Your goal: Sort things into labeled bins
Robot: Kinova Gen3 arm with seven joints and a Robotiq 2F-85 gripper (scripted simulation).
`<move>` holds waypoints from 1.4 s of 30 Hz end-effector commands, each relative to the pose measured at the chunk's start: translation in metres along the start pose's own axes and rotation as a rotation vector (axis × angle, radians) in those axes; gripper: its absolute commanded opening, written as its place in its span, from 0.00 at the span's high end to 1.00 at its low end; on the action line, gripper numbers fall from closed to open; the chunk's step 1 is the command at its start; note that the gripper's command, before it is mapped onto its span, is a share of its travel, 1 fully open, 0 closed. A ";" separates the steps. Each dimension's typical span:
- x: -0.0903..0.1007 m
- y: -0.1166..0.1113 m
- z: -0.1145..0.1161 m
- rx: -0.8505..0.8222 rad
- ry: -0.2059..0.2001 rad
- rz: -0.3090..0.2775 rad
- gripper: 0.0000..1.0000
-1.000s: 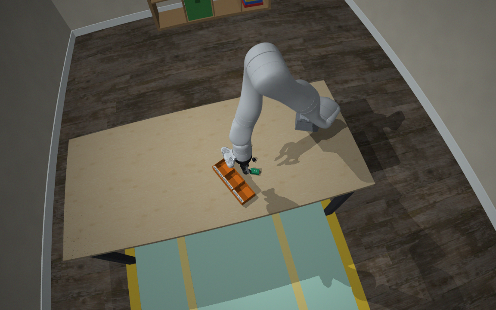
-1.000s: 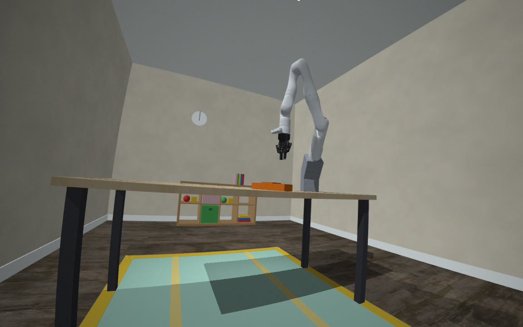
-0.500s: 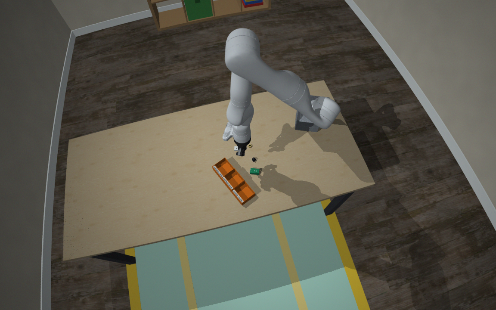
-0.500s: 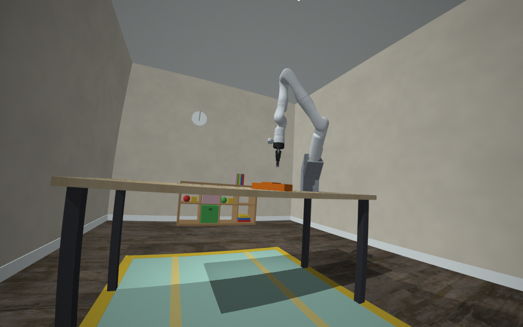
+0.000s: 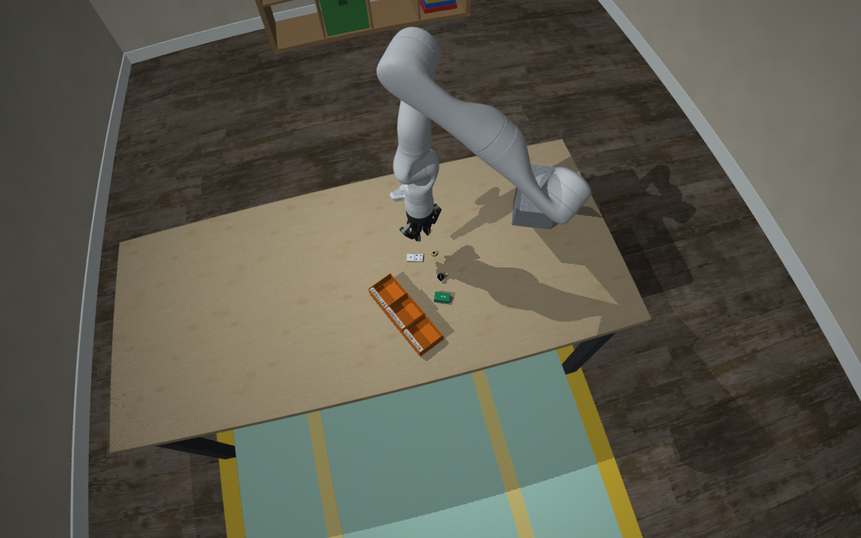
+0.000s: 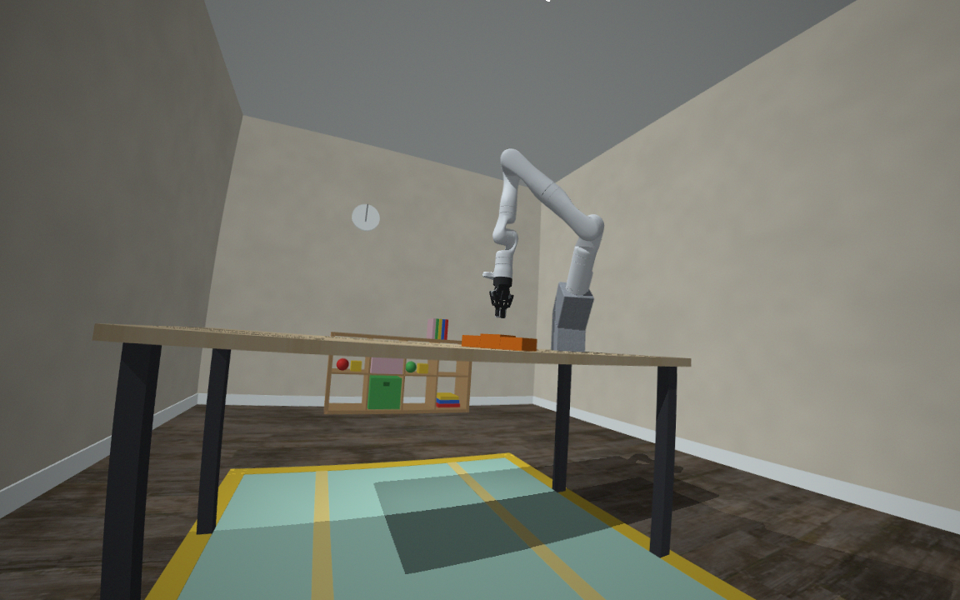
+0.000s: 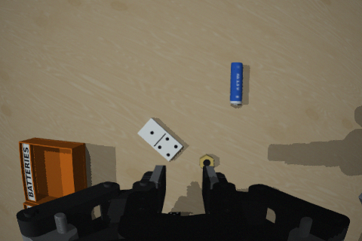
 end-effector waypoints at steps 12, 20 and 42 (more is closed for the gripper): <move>-0.042 -0.062 0.077 -0.029 -0.015 -0.016 0.71; -0.042 -0.063 0.080 -0.029 -0.015 -0.016 0.71; -0.042 -0.062 0.078 -0.029 -0.015 -0.016 0.71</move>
Point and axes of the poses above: the point where the finger pads meet when closed, its own x axis back along the fingers, its own z axis across the jaws, y = z × x, the point moved 5 cm from there along x, back along the fingers, and after that the axes turned 13 degrees about x, right-handed, at the moved point
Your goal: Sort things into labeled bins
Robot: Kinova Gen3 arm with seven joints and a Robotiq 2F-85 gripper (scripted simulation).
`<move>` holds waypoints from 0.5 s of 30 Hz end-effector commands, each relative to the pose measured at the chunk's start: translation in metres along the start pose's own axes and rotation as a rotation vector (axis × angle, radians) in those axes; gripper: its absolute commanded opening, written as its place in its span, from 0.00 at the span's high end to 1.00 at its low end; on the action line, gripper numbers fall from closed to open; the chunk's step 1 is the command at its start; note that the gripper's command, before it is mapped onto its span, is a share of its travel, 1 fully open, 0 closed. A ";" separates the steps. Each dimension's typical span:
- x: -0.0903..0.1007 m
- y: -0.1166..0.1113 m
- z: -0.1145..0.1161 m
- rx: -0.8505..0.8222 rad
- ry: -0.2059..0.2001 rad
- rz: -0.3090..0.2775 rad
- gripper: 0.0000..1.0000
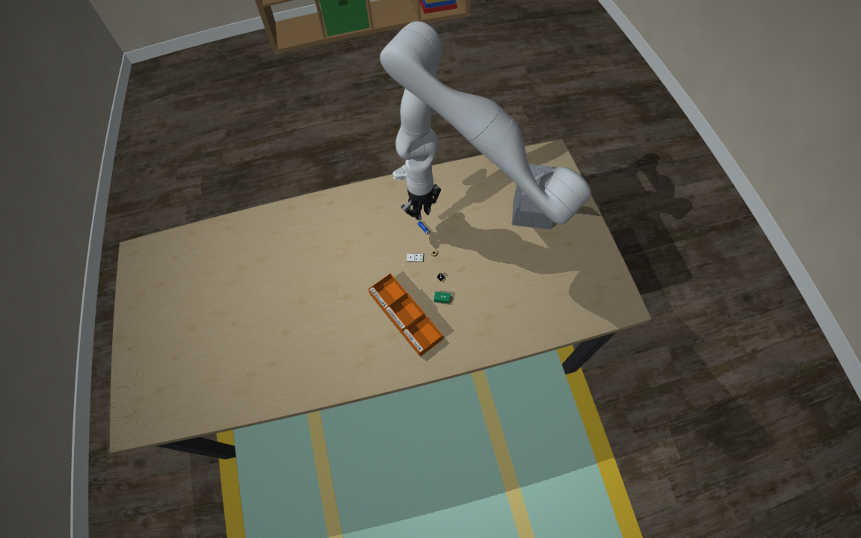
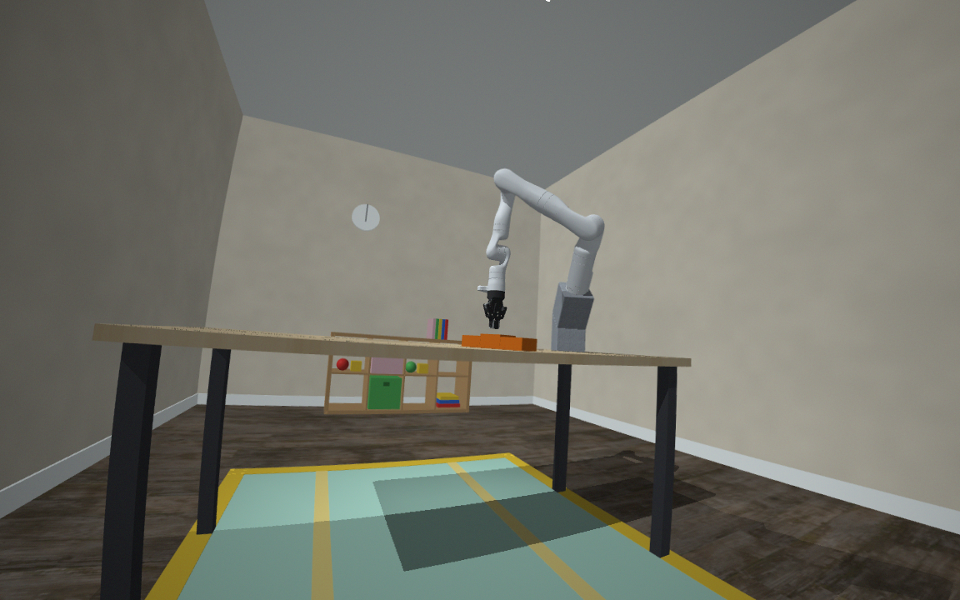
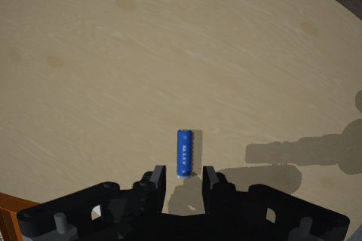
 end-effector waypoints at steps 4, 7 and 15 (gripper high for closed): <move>0.001 -0.001 0.000 0.000 0.000 0.002 0.71; 0.001 -0.001 0.000 0.000 0.000 0.002 0.71; -0.011 0.000 0.000 0.000 0.000 0.002 0.71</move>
Point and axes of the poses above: the point where the finger pads meet when closed, its own x axis back along the fingers, its own z axis across the jaws, y = z × x, the point moved 5 cm from there along x, back along the fingers, and after that the axes turned 13 degrees about x, right-handed, at the moved point
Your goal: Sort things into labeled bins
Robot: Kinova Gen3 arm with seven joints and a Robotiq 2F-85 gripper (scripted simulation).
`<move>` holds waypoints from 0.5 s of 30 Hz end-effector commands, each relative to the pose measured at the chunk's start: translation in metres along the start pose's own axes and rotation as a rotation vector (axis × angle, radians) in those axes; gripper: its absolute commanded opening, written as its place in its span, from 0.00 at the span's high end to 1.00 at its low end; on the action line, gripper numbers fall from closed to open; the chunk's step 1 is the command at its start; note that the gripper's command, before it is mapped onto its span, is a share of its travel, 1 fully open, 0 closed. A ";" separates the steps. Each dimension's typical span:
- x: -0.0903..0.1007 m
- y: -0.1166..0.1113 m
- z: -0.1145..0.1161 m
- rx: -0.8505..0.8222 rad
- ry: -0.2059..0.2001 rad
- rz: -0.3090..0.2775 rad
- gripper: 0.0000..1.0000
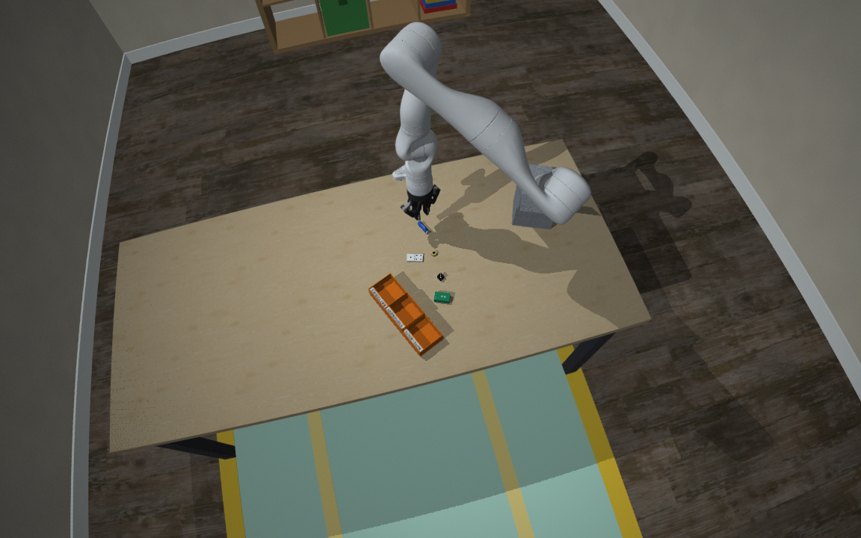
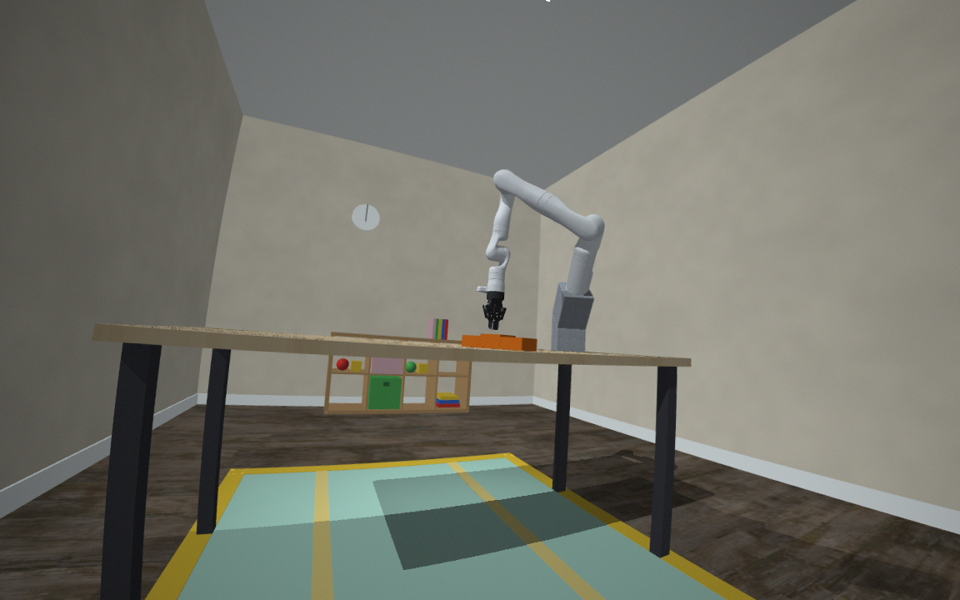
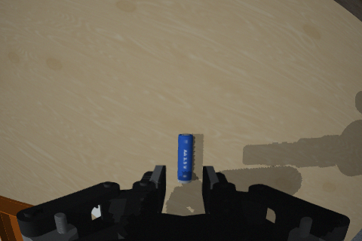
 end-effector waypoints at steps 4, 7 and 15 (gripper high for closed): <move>-0.024 0.004 0.000 -0.003 -0.003 -0.007 0.71; -0.036 0.006 0.001 -0.003 -0.003 -0.007 0.71; -0.058 0.007 0.001 -0.003 -0.003 -0.007 0.71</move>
Point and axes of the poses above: the point where the finger pads meet when closed, its own x axis back along the fingers, its own z axis across the jaws, y = z × x, the point moved 5 cm from there along x, back along the fingers, and after that the axes turned 13 degrees about x, right-handed, at the moved point
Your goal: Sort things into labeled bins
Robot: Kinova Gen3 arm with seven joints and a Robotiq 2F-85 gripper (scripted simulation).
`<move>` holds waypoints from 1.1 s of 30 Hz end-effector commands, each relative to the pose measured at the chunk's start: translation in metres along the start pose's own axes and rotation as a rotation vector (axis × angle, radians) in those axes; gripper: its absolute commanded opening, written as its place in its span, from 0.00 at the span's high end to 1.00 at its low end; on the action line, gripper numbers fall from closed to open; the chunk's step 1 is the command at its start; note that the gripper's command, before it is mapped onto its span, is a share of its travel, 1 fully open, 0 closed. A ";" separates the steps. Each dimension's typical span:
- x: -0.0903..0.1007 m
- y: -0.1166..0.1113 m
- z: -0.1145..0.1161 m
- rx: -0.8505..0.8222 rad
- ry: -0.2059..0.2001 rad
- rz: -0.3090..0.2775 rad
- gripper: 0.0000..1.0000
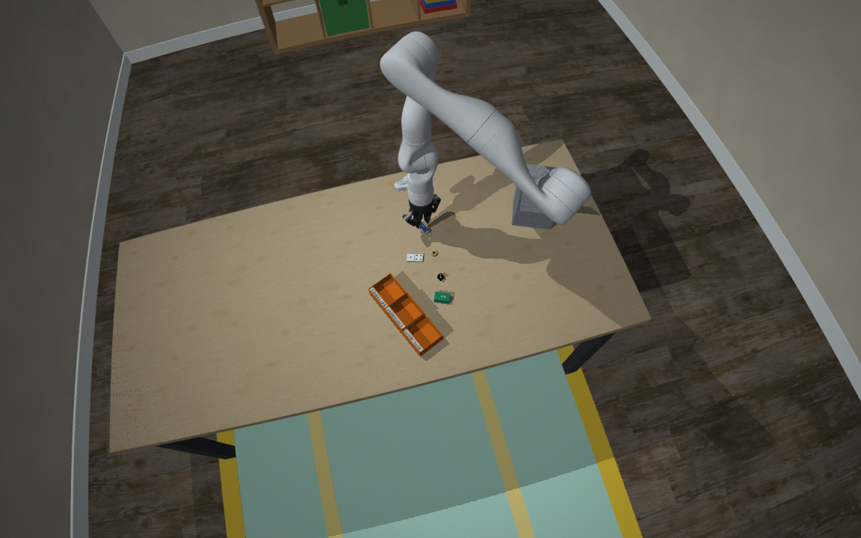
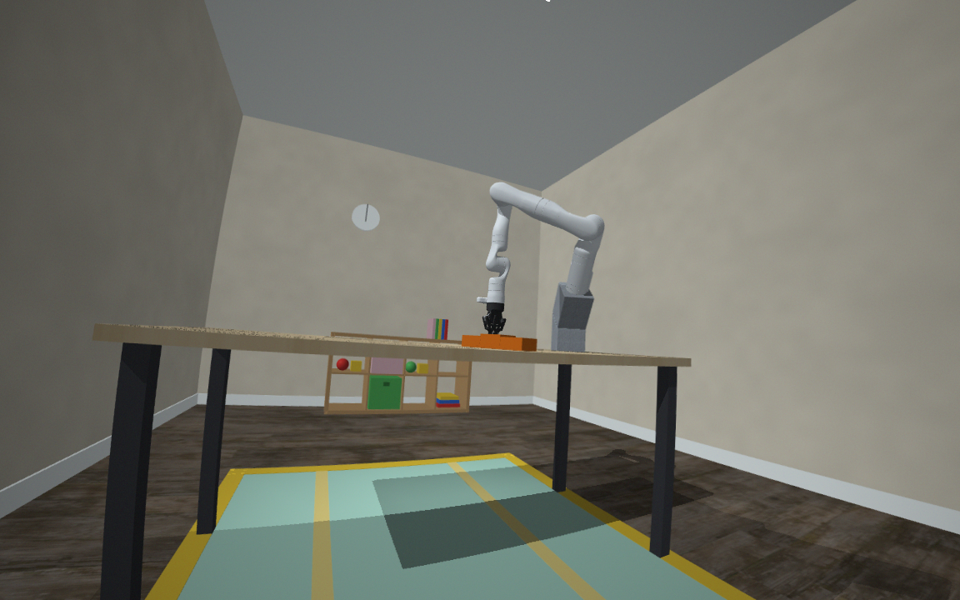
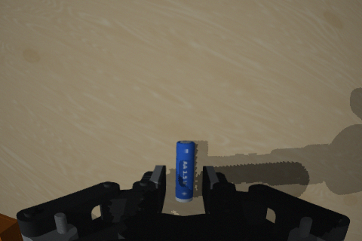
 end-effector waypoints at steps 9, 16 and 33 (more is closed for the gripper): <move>-0.010 0.004 0.001 -0.007 -0.004 -0.014 0.71; -0.010 0.002 0.001 -0.007 -0.004 -0.014 0.71; -0.022 0.002 0.000 -0.007 -0.004 -0.014 0.71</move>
Point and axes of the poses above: the point where the finger pads meet when closed, its own x axis back along the fingers, its own z axis across the jaws, y = z × x, the point moved 5 cm from there along x, back along the fingers, and after that the axes turned 13 degrees about x, right-handed, at the moved point
